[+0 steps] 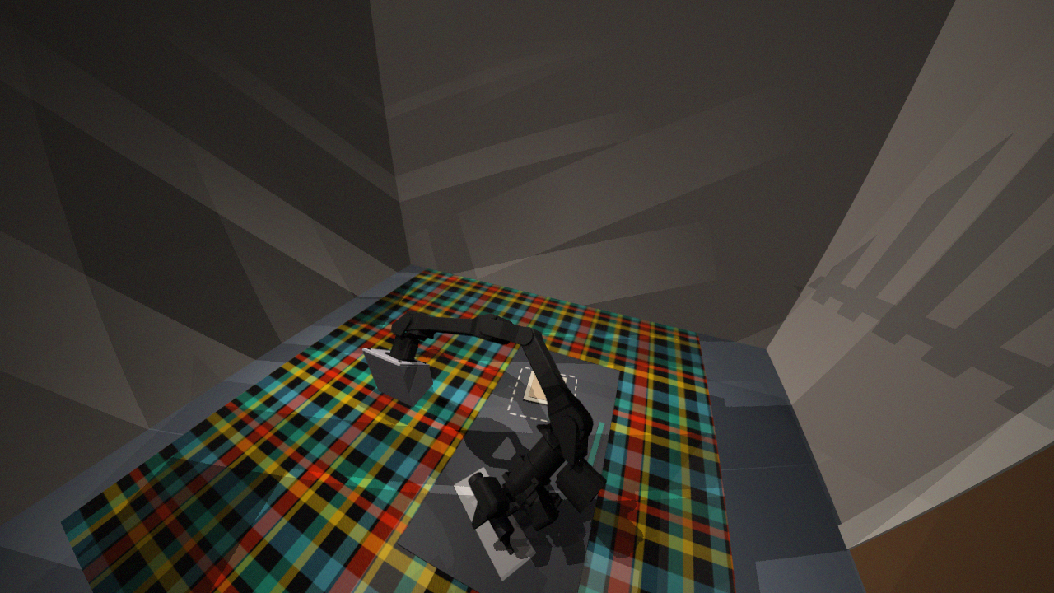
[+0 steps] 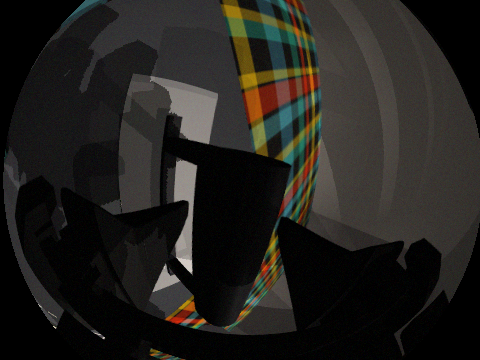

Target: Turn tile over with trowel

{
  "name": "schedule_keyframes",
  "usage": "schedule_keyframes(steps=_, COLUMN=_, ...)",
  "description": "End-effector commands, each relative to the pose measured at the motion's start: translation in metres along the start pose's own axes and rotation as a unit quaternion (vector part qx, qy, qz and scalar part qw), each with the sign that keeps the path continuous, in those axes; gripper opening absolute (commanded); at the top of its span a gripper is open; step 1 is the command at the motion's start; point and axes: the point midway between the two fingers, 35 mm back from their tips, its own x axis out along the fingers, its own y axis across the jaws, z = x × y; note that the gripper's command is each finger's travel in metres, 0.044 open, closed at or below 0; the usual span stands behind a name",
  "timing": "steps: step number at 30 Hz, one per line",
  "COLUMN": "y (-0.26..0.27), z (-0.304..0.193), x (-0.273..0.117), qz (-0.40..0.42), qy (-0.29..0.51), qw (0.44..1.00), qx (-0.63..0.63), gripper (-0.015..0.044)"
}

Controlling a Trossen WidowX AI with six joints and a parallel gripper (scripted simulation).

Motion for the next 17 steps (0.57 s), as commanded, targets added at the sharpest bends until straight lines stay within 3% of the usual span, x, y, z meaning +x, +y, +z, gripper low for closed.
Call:
schedule_keyframes(steps=1, y=0.001, z=0.002, x=-0.026, qz=0.001, qy=-0.009, qw=1.000, qx=0.004, gripper=0.0300)
schedule_keyframes(steps=5, y=0.001, z=0.000, x=-0.055, qz=0.002, qy=-0.015, qw=1.000, qx=0.007, gripper=0.0300)
schedule_keyframes(steps=9, y=-0.001, z=-0.001, x=-0.057, qz=0.002, qy=-0.016, qw=1.000, qx=0.008, gripper=0.0300)
schedule_keyframes(steps=17, y=-0.064, z=-0.049, x=-0.094, qz=0.000, qy=-0.015, qw=1.000, qx=0.008, gripper=0.0300)
